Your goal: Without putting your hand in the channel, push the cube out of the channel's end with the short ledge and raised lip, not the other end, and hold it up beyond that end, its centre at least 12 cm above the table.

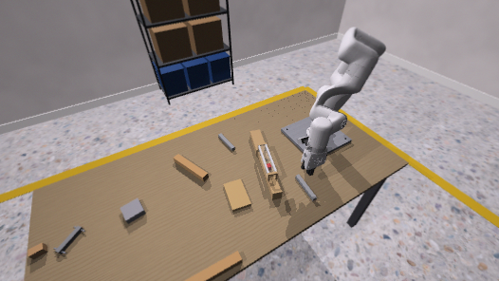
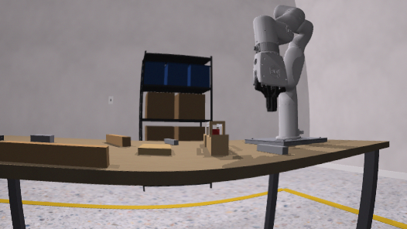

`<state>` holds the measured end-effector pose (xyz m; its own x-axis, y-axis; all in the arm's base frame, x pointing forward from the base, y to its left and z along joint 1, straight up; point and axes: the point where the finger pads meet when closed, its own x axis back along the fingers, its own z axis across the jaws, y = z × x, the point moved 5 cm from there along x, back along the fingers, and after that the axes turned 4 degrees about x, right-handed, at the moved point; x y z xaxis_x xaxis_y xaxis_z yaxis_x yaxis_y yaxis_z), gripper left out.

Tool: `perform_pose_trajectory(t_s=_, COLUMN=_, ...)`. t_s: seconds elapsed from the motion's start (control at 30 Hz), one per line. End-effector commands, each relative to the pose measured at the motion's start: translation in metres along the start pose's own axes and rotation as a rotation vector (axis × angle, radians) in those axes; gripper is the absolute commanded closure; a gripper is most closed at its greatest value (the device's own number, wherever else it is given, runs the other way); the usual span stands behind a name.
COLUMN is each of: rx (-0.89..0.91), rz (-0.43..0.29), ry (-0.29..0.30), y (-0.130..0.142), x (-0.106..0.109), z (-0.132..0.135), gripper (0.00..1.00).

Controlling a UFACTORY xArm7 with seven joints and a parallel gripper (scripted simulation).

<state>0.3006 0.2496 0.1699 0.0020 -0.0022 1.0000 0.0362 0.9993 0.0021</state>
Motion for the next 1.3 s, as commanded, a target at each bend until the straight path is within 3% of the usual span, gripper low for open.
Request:
perform_pose_trajectory(t_s=0.0, rx=0.001, rz=-0.002, ry=-0.003, y=0.001, x=0.001, z=-0.001, gripper=1.0)
perform_pose_trajectory(t_s=0.3, rx=0.076, rz=-0.003, ry=-0.004, y=0.001, x=0.003, z=-0.001, gripper=1.0)
perform_pose_trajectory(t_s=0.57, rx=0.409, rz=-0.003, ry=-0.01, y=0.001, x=0.008, z=-0.001, gripper=1.0)
perform_pose_trajectory(t_s=0.63, rx=0.409, rz=-0.003, ry=-0.01, y=0.001, x=0.008, z=-0.001, gripper=1.0)
perform_pose_trajectory(t_s=1.13, rx=1.246, rz=0.025, ry=-0.008, y=0.003, x=0.016, z=-0.002, gripper=1.0)
perform_pose_trajectory(t_s=1.2, rx=1.246, rz=0.025, ry=-0.008, y=0.003, x=0.016, z=-0.002, gripper=1.0)
perform_pose_trajectory(t_s=1.23, rx=1.397, rz=0.029, ry=-0.006, y=0.003, x=0.016, z=-0.002, gripper=1.0)
perform_pose_trajectory(t_s=1.27, rx=1.437, rz=0.032, ry=-0.005, y=0.003, x=0.016, z=-0.002, gripper=1.0)
